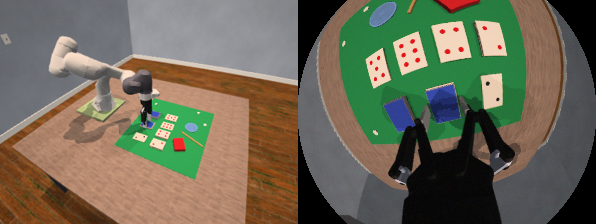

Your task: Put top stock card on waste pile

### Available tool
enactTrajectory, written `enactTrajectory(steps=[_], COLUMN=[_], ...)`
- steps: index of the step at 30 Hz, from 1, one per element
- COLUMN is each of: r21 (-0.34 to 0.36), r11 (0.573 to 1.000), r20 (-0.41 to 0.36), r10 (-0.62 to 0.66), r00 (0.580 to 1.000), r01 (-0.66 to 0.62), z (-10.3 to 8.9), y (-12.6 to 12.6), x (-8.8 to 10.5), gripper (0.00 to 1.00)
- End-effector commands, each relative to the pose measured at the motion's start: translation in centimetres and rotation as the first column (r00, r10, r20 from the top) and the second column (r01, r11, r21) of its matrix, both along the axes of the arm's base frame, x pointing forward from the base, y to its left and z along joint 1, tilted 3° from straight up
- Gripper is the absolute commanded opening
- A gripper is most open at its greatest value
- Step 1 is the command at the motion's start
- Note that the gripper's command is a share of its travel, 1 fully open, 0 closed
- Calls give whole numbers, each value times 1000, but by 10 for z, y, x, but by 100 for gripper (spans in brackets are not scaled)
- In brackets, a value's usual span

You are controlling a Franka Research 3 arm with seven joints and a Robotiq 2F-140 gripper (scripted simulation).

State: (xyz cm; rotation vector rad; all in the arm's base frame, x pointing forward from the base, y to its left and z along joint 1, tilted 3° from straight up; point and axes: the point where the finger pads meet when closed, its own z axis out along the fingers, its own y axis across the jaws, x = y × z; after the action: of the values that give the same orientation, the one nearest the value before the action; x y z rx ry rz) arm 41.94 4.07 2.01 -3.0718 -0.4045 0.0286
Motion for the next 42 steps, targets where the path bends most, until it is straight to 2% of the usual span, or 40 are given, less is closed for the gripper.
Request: enactTrajectory(steps=[1, 33, 42], r21=[1, 1, 1], r11=[1000, 1000, 1000], r20=[3, 3, 3], r10=[-4, -4, -4], r00=[1000, 1000, 1000], r01=[4, 4, 4], z=[0, 0, 10], y=[0, 0, 0], x=[2, 2, 2], gripper=[50, 50, 50])
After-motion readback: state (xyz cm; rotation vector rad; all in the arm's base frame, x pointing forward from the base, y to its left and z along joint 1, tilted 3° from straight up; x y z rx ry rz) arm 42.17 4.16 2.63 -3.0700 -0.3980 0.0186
